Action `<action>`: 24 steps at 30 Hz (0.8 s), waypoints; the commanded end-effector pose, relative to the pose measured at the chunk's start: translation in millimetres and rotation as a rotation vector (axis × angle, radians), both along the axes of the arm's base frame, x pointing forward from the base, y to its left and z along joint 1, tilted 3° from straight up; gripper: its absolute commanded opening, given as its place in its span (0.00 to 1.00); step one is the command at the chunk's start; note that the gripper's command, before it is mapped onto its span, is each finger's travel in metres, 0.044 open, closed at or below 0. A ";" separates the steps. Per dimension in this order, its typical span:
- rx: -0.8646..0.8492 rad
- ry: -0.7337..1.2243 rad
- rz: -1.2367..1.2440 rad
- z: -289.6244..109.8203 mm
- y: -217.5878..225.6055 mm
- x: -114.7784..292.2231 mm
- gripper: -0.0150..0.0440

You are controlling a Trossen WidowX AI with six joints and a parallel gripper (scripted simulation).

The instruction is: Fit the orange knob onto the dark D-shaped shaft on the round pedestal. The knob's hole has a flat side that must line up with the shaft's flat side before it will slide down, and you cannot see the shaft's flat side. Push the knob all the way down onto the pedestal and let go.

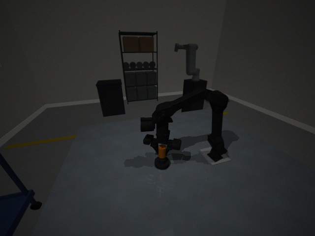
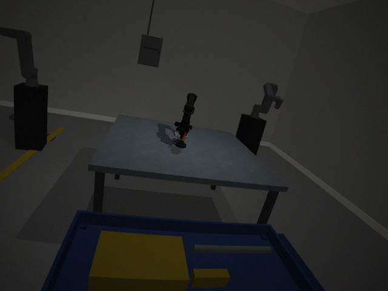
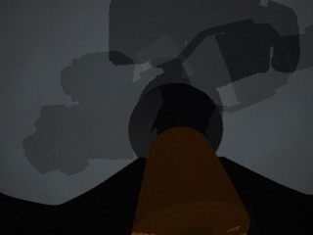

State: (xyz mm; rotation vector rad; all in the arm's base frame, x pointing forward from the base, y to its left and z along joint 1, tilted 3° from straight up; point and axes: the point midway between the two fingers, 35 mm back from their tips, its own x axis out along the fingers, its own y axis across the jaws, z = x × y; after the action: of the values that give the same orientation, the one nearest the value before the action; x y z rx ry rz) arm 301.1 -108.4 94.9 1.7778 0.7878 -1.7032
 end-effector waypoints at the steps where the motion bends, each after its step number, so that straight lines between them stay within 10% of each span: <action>1: -0.001 0.000 -0.006 -1.2 0.0 -0.2 0.25; 24: -0.001 0.000 -0.015 3.7 -0.8 1.0 0.25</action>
State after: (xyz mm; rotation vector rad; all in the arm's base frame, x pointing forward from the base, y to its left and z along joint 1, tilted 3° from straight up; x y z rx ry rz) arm 300.6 -108.3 95.7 1.7768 0.7903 -1.7091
